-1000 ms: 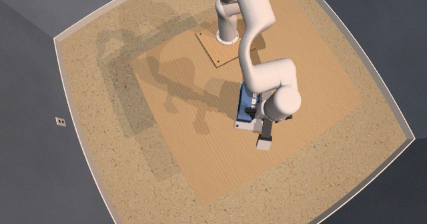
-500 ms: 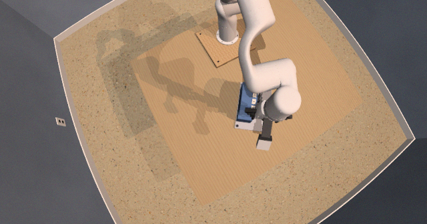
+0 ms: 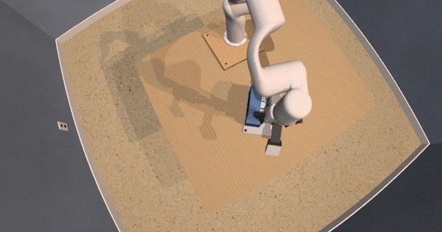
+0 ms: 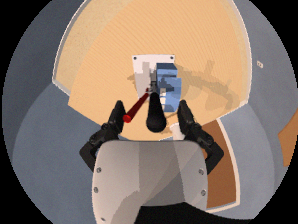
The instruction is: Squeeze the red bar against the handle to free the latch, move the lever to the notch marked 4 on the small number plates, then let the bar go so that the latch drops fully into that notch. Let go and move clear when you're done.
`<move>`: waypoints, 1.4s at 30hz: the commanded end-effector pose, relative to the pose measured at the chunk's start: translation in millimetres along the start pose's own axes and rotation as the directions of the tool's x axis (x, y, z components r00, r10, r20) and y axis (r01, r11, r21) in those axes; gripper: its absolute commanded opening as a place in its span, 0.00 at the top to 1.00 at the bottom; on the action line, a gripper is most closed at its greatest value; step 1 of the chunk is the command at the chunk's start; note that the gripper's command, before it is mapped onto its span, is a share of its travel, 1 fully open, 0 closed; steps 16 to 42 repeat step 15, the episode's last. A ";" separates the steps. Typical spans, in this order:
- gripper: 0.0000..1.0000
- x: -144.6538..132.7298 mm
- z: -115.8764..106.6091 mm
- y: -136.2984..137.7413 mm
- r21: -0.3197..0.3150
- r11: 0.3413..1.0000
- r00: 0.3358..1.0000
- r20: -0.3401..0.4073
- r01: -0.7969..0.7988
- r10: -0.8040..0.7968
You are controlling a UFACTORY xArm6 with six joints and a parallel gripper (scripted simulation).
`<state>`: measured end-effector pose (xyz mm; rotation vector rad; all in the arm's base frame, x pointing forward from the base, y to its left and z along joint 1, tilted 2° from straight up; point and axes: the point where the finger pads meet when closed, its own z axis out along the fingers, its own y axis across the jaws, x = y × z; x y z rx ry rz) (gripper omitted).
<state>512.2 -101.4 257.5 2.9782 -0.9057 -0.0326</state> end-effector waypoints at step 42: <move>0.00 0.7 -29.1 -0.3 0.002 1.000 1.000 -0.005 0.000 0.000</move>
